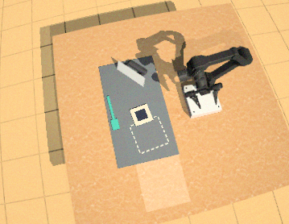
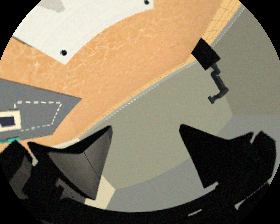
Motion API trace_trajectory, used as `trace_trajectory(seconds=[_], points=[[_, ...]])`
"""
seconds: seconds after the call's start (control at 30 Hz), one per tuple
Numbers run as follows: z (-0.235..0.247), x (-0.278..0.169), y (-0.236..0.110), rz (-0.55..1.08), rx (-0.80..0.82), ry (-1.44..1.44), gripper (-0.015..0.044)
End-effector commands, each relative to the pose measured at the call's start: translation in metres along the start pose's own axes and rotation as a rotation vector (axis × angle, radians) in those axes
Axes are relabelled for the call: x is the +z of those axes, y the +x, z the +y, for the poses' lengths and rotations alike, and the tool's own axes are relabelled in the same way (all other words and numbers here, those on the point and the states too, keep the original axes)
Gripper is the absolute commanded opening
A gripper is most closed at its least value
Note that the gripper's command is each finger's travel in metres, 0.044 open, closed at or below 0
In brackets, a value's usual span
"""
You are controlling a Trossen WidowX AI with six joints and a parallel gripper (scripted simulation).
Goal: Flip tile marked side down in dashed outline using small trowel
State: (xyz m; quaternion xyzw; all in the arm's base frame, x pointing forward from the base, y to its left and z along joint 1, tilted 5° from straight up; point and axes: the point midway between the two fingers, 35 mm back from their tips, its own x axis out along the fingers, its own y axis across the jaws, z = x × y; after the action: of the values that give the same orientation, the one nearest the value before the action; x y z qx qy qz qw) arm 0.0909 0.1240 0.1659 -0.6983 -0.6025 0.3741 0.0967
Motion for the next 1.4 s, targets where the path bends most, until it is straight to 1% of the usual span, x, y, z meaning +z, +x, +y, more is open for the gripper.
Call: trace_trajectory(seconds=[0.0,0.33,0.37,0.63,0.9,1.13,1.37], points=[[0.001,0.000,0.000,-0.002,0.003,-0.005,0.0374],[0.048,-0.007,-0.025,-0.152,0.137,-0.252,0.0111],[0.054,-0.007,-0.028,-0.170,0.149,-0.279,0.0100],[0.097,-0.008,-0.057,-0.332,0.225,-0.483,0.0100],[0.138,-0.003,-0.092,-0.507,0.264,-0.661,0.0100],[0.178,0.007,-0.131,-0.691,0.266,-0.806,0.0100],[0.217,0.023,-0.176,-0.891,0.227,-0.928,0.0100]])
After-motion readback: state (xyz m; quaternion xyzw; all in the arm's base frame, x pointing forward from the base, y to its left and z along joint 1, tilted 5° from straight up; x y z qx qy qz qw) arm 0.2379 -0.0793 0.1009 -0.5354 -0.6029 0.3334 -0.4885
